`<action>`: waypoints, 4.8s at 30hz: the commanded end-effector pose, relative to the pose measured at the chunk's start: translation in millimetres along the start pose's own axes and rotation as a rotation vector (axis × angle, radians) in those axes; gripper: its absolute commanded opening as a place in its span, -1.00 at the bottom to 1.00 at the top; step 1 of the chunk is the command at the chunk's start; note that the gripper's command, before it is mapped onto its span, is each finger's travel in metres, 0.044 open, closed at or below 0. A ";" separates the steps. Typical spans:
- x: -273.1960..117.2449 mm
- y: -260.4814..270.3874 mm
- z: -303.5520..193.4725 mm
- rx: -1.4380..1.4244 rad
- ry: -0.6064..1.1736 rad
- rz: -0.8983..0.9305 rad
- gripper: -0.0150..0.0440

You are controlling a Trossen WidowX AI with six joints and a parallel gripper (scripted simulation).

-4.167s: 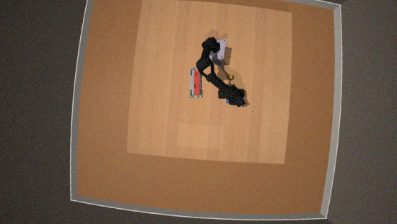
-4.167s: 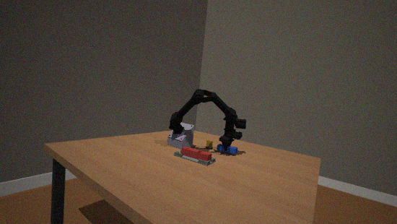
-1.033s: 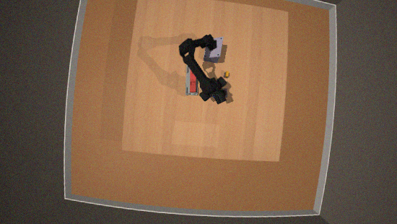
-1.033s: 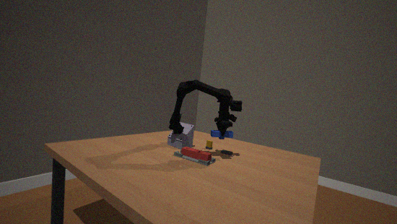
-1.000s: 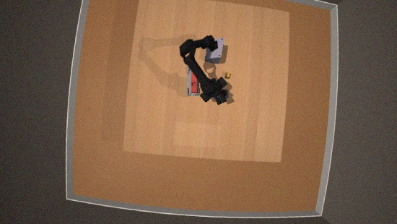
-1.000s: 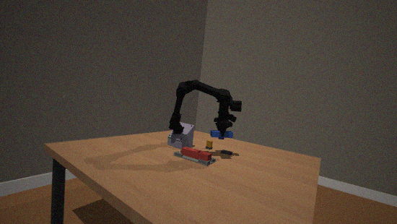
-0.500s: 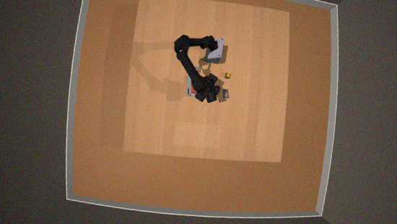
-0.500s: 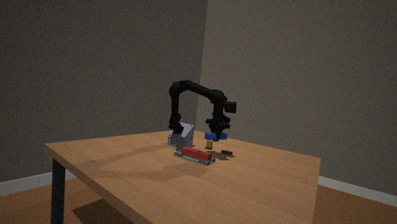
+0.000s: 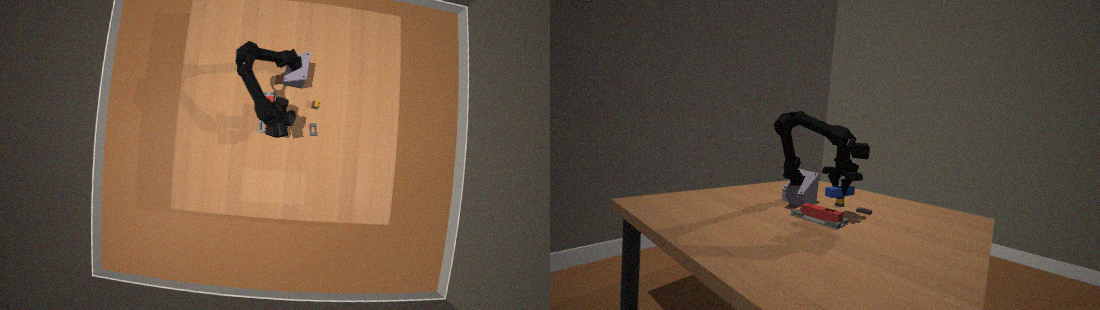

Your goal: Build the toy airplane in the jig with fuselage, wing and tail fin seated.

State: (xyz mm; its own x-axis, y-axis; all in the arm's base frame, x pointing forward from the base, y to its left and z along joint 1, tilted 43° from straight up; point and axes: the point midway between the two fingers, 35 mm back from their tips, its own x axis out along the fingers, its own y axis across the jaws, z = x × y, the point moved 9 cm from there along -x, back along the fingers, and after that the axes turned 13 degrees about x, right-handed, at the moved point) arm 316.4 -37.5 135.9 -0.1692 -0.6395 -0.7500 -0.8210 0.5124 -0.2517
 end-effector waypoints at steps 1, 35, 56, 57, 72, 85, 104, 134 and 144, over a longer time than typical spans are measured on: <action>2.4 0.7 -12.3 -0.075 0.007 -0.007 -0.49; 12.0 5.1 -48.5 -0.301 0.026 -0.004 0.17; 38.5 3.5 -49.6 -0.301 0.026 -0.005 0.17; 40.0 3.5 -49.6 -0.301 0.026 -0.005 0.17; 50.3 3.6 -50.7 -0.295 0.023 -0.001 0.08; 50.3 3.6 -50.7 -0.295 0.023 -0.001 0.23; 25.3 1.6 -48.0 -0.297 0.020 -0.001 1.00; -31.0 1.9 -45.6 1.380 0.015 -0.023 1.00; -30.8 1.9 -45.6 1.443 0.014 -0.023 1.00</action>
State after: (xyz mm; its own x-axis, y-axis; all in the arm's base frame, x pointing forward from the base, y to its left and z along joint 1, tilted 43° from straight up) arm 295.0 -42.8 187.5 -0.1762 -0.6595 -0.7307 0.2393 0.6914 -0.6817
